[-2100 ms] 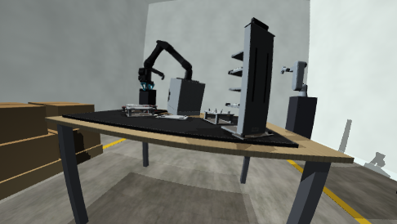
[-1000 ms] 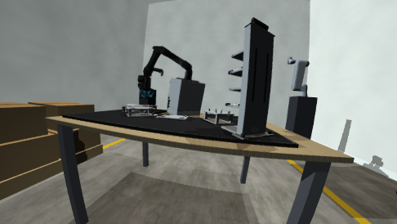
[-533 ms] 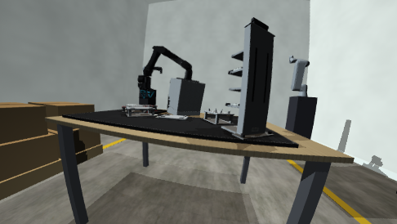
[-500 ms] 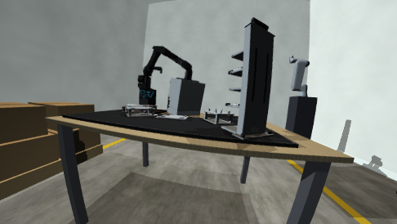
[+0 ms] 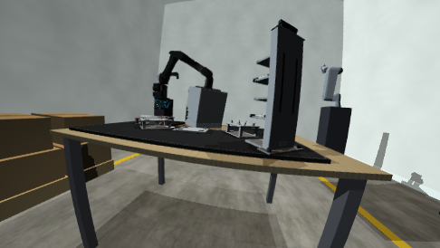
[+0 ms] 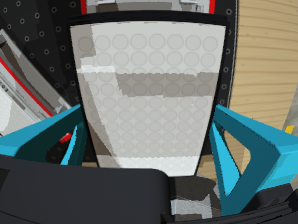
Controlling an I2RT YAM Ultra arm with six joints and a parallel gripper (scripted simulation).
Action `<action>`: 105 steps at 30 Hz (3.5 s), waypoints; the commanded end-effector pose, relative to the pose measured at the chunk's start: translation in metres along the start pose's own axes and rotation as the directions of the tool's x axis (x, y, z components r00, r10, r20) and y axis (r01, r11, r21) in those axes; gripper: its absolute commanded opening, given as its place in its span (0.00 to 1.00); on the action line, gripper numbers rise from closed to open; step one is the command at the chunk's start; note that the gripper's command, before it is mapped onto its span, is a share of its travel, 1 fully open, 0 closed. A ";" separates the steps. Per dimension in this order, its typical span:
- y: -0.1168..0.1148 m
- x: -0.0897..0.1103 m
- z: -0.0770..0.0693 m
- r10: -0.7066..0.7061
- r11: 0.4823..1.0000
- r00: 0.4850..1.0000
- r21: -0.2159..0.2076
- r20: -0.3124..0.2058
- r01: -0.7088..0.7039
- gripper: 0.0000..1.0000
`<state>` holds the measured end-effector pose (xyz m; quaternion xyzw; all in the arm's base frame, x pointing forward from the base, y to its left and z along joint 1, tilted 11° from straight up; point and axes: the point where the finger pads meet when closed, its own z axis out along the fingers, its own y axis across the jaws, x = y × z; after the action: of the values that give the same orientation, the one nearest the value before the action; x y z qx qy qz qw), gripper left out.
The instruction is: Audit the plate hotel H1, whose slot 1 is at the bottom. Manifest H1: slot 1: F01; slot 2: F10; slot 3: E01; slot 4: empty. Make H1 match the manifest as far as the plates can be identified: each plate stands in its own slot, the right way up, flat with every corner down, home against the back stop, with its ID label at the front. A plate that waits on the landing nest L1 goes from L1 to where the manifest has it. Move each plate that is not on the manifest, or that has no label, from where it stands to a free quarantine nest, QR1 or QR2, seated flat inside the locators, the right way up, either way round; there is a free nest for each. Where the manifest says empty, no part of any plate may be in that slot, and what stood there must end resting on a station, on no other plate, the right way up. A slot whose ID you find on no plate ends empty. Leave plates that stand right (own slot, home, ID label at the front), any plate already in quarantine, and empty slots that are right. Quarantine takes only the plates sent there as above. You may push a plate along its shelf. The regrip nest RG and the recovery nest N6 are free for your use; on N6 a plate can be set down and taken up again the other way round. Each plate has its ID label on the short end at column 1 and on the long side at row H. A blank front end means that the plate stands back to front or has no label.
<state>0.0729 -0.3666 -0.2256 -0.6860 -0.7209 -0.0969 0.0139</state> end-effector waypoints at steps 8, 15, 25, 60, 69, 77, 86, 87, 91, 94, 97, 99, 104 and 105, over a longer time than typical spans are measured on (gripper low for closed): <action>0.001 -0.006 -0.007 0.000 1.000 1.000 -0.002 0.020 0.000 0.86; 0.001 -0.005 -0.007 0.000 1.000 1.000 -0.002 0.020 0.000 0.86; 0.001 -0.005 -0.003 0.000 1.000 1.000 -0.002 0.020 0.000 0.86; 0.001 -0.005 0.018 0.000 1.000 1.000 -0.002 0.020 0.000 0.86; 0.001 -0.006 0.023 0.000 1.000 1.000 -0.002 0.020 0.000 0.86; 0.001 -0.006 0.028 0.000 1.000 1.000 -0.002 0.020 0.000 0.86; 0.001 -0.006 0.033 0.000 1.000 1.000 -0.002 0.020 0.000 0.86; 0.001 -0.006 0.033 0.000 1.000 1.000 -0.002 0.020 0.000 0.86; 0.001 -0.006 0.036 0.000 1.000 1.000 -0.002 0.020 0.000 0.86; 0.001 -0.006 0.038 0.000 1.000 1.000 -0.002 0.020 0.000 0.86; 0.001 -0.006 0.040 0.000 1.000 1.000 -0.002 0.020 0.000 0.86; 0.001 -0.006 0.041 0.000 1.000 1.000 -0.002 0.020 0.000 0.86; 0.001 -0.006 0.043 0.000 1.000 1.000 -0.002 0.020 0.000 0.86; 0.001 -0.006 0.044 0.000 1.000 1.000 -0.002 0.020 0.000 0.86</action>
<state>0.0784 -0.3587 -0.2730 -0.6859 -0.7211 -0.0965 0.0134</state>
